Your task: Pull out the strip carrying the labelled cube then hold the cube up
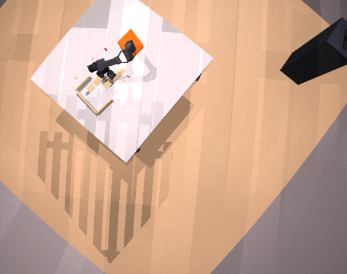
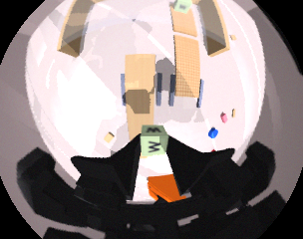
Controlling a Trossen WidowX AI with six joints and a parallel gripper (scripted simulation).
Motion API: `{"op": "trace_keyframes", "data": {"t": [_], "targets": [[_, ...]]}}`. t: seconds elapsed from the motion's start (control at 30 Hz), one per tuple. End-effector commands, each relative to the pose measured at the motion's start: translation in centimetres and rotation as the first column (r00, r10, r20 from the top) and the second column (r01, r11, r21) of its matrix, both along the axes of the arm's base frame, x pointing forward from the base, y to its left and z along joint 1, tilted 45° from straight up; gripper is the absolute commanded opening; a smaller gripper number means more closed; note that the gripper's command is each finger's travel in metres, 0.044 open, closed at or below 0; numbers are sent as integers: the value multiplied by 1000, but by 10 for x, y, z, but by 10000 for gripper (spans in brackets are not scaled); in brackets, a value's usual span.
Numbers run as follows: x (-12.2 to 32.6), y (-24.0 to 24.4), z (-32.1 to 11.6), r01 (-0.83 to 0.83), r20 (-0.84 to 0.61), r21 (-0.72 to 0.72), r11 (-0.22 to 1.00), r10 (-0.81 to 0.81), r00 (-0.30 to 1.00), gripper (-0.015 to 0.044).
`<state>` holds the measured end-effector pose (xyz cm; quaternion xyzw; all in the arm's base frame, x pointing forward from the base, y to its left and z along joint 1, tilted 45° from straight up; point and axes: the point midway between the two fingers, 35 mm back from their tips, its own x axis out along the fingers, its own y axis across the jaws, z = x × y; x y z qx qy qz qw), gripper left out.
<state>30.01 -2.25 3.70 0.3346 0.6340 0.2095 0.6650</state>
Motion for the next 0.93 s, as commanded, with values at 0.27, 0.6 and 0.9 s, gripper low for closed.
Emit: {"op": "trace_keyframes", "data": {"t": [0.27,0.6,0.9], "targets": [[-3,-22,23,0,19,-15,1000,1,1000,0],[-3,-22,23,0,19,-15,1000,1,1000,0],[-3,-22,23,0,19,-15,1000,1,1000,0]]}}
